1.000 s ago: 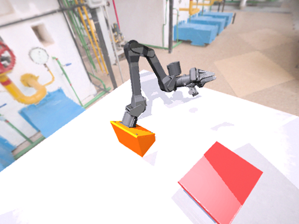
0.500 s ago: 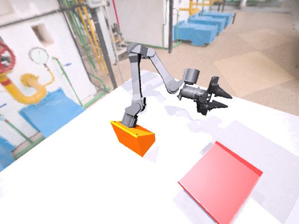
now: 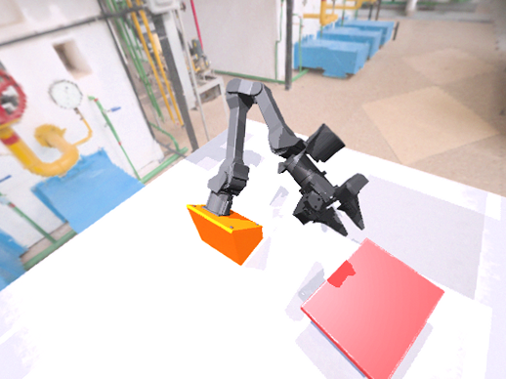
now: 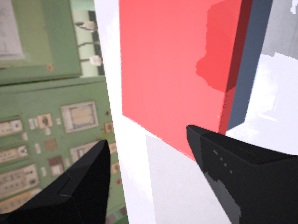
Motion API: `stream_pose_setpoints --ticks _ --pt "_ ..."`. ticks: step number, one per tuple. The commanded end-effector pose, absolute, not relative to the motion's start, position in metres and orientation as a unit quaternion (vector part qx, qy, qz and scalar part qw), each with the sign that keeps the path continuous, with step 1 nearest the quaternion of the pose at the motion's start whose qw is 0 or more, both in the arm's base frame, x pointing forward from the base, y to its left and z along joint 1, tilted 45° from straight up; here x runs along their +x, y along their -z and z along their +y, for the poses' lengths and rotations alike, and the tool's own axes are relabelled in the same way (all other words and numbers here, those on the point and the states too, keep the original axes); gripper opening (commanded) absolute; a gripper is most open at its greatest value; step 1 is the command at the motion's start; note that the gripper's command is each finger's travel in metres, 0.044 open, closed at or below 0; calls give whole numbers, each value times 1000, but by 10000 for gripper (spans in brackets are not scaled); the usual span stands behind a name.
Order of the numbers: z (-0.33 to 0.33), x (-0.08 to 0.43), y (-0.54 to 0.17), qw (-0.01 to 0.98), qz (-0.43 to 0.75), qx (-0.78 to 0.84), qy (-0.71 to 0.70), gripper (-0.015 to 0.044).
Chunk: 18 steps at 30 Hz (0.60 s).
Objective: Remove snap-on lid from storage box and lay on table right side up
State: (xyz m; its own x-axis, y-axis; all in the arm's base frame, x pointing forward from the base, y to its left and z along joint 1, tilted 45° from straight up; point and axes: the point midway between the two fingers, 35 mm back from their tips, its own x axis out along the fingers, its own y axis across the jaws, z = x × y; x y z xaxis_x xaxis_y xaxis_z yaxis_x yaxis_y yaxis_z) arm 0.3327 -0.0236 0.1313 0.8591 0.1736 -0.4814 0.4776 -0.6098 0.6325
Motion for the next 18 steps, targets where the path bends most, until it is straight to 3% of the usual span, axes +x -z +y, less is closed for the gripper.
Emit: stream_pose_setpoints --ticks 1,5,18 --pt "-40 313 -110 359 224 878 222 235" --pt "-51 296 -100 318 246 884 238 235" --pt "-37 299 -85 318 246 884 239 235"
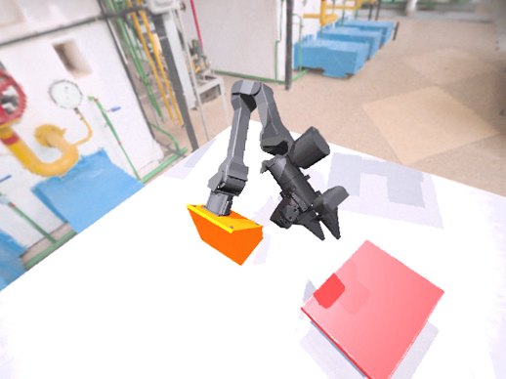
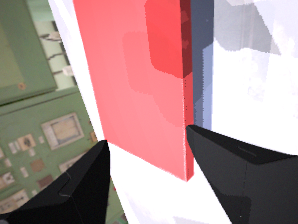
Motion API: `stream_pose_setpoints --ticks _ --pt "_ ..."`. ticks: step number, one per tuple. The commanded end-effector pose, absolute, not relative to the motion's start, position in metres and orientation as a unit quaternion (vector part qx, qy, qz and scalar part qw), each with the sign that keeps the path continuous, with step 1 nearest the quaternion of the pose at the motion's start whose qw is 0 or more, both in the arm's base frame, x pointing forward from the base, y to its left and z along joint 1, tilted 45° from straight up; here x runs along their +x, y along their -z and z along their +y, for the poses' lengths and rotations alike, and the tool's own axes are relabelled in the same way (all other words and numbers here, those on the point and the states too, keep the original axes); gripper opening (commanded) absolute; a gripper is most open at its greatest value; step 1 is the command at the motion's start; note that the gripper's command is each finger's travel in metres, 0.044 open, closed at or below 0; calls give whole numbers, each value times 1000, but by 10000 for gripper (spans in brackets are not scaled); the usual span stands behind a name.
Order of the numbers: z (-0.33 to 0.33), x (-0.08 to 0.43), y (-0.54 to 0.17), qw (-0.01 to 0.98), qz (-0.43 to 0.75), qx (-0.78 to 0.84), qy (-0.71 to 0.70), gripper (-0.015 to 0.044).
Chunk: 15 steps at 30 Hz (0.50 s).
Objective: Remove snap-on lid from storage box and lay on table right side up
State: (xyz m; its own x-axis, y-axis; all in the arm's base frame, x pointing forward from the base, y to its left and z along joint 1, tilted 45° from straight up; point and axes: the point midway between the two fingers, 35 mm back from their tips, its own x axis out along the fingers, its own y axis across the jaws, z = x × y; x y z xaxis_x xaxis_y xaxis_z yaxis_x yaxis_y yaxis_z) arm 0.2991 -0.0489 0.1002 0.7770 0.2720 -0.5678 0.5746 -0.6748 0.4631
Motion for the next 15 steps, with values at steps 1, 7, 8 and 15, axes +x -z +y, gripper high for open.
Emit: stream_pose_setpoints --ticks 1,7,8,15 --pt "-28 299 -75 318 246 884 239 235" --pt "-13 298 -63 317 246 885 237 235" --pt "-13 299 -63 317 246 885 237 235" --pt "-12 305 -59 317 246 885 238 235"
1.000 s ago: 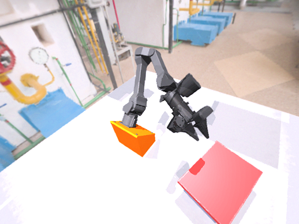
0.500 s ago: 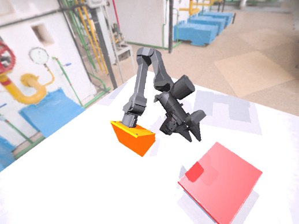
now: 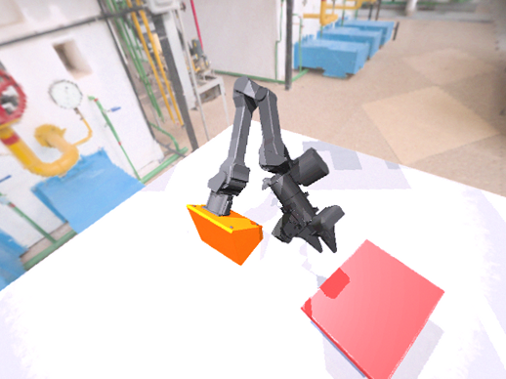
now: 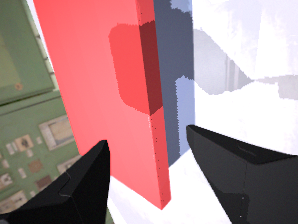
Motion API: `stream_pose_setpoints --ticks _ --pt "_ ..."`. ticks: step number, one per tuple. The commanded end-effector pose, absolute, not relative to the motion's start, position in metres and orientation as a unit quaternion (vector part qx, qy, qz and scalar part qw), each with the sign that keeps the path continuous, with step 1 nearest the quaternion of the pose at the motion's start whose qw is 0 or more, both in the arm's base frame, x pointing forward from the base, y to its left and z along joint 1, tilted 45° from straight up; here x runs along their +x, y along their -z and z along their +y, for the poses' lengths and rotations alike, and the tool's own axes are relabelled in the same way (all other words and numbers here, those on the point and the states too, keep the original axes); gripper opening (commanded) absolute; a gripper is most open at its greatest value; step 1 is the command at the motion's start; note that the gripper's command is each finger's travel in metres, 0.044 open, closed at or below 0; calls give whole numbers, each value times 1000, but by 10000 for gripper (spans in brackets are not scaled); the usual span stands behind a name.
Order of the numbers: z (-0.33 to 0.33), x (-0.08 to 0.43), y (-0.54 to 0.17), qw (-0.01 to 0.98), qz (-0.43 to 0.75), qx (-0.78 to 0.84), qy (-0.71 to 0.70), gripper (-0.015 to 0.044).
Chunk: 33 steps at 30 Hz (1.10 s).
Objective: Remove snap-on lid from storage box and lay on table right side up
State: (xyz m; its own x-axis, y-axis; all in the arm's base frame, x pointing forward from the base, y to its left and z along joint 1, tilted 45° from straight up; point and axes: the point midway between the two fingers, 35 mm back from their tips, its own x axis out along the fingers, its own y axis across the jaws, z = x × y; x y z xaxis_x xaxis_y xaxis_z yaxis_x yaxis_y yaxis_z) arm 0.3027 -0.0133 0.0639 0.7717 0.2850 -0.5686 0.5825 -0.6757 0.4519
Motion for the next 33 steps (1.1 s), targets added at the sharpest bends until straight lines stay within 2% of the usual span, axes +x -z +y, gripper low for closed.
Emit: stream_pose_setpoints --ticks 1,33 --pt "-12 306 -58 317 246 885 238 235" --pt "3 345 -30 317 246 885 236 235"
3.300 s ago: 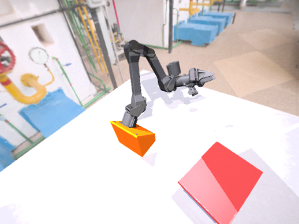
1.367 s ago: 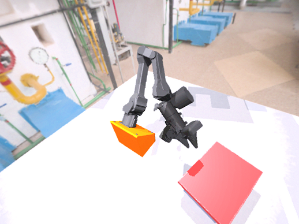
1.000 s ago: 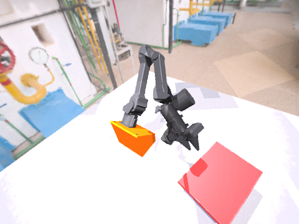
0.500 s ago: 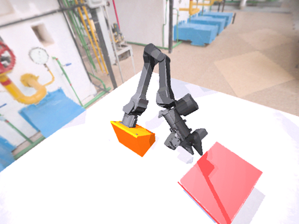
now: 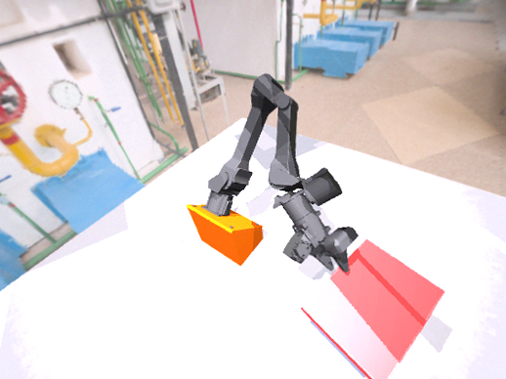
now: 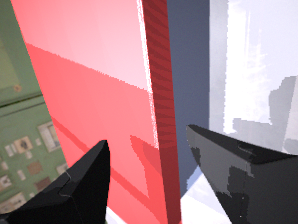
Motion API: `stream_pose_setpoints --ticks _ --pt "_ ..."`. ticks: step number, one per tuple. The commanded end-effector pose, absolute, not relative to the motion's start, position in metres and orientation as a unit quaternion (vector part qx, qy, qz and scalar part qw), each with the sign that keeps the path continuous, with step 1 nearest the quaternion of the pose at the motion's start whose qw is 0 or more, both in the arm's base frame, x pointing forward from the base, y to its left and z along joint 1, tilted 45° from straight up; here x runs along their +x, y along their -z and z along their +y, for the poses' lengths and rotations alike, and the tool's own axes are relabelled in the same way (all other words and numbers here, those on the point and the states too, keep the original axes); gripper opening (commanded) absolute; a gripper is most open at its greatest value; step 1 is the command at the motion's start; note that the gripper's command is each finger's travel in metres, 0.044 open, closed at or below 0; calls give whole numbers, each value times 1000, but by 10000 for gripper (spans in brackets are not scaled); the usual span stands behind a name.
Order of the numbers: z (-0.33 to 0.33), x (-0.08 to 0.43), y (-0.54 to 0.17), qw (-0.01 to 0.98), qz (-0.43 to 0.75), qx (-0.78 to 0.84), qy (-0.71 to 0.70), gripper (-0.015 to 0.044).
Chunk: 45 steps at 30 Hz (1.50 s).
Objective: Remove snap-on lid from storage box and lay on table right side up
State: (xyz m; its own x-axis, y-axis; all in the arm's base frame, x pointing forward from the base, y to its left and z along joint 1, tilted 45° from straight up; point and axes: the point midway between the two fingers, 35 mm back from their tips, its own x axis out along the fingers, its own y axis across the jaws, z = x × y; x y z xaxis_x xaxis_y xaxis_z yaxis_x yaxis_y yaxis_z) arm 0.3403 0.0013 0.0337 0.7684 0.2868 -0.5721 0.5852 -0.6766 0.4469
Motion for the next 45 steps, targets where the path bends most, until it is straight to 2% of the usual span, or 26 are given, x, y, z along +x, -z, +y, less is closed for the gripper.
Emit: stream_pose_setpoints --ticks 1,8,10,21,25,45 --pt "4 346 -29 317 245 885 236 235" --pt "7 352 -23 317 245 885 235 235" --pt "7 352 -23 317 245 885 235 183" --pt "7 352 -23 317 245 885 235 109" --pt "7 352 -23 317 245 885 235 4" --pt "6 350 -26 317 248 885 234 0"
